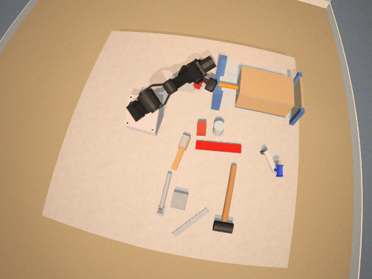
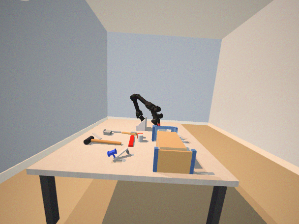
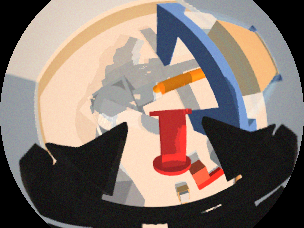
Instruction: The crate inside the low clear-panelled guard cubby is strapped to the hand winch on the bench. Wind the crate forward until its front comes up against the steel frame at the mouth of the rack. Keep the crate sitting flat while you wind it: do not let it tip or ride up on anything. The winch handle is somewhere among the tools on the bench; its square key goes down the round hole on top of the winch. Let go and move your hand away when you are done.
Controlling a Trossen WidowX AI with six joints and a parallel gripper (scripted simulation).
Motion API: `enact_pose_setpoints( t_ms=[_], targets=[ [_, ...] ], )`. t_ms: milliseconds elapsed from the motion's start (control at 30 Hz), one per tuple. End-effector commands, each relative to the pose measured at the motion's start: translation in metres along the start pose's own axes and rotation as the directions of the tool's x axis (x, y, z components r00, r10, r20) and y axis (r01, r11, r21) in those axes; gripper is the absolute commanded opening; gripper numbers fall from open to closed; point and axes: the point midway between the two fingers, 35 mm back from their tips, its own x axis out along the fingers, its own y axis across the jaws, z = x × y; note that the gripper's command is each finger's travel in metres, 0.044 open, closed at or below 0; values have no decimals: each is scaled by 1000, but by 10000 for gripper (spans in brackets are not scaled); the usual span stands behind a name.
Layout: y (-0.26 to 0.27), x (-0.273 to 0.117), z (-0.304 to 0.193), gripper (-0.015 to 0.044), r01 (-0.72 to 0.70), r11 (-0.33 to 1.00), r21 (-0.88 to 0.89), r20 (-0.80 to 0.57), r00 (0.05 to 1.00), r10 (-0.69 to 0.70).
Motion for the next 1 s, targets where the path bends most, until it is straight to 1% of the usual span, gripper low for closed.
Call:
enact_pose_setpoints(
  t_ms=[0, 500, 600, 967],
  targets=[
    [0, 0, 0, 414, 0, 1000, 0, 0, 1000, 0],
    [0, 0, 0, 20, 0, 1000, 0, 0, 1000, 0],
    [0, 0, 0, 0, 0, 1000, 0, 0, 1000, 0],
    [1, 3, -3, 0, 6, 1000, -8, -3, 1000, -6]
  ],
)
